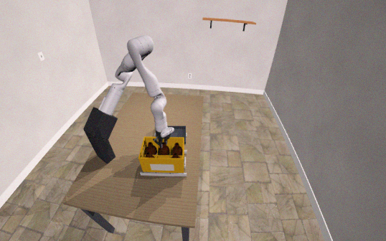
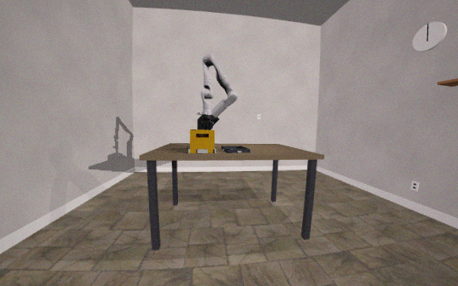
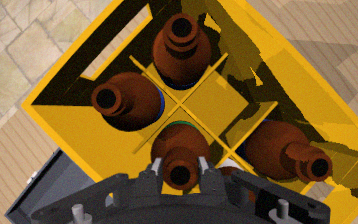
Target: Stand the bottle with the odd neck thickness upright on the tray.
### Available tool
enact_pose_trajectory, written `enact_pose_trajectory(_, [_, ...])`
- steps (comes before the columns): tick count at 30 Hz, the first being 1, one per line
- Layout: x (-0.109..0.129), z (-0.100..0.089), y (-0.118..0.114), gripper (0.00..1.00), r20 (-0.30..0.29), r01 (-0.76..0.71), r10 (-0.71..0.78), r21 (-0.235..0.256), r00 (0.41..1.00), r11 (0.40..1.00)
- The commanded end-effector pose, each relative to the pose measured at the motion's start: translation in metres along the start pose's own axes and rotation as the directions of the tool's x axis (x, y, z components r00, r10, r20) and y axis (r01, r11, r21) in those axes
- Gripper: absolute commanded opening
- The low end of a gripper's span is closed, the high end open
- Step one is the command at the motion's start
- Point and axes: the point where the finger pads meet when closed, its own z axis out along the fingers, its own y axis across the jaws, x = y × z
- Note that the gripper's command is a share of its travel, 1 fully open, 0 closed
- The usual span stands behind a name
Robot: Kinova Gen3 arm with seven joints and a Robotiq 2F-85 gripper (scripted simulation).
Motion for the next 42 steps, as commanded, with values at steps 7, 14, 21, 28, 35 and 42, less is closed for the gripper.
enact_pose_trajectory(7, [0.0026,0.0012,-0.0007,0.0,-0.006,-0.006,0.006,0.003,1.0,1.0])
enact_pose_trajectory(14, [0.0026,0.0012,-0.0007,0.0,-0.006,-0.006,0.006,0.003,1.0,1.0])
enact_pose_trajectory(21, [0.0026,0.0012,-0.0007,0.0,-0.006,-0.006,0.006,0.003,1.0,1.0])
enact_pose_trajectory(28, [0.0026,0.0012,-0.0007,0.64,-0.006,-0.006,0.006,0.003,1.0,1.0])
enact_pose_trajectory(35, [0.0026,0.0012,-0.0007,0.64,-0.006,-0.006,0.006,0.003,1.0,1.0])
enact_pose_trajectory(42, [0.0026,0.0012,-0.0007,0.64,-0.006,-0.006,0.006,0.003,1.0,1.0])
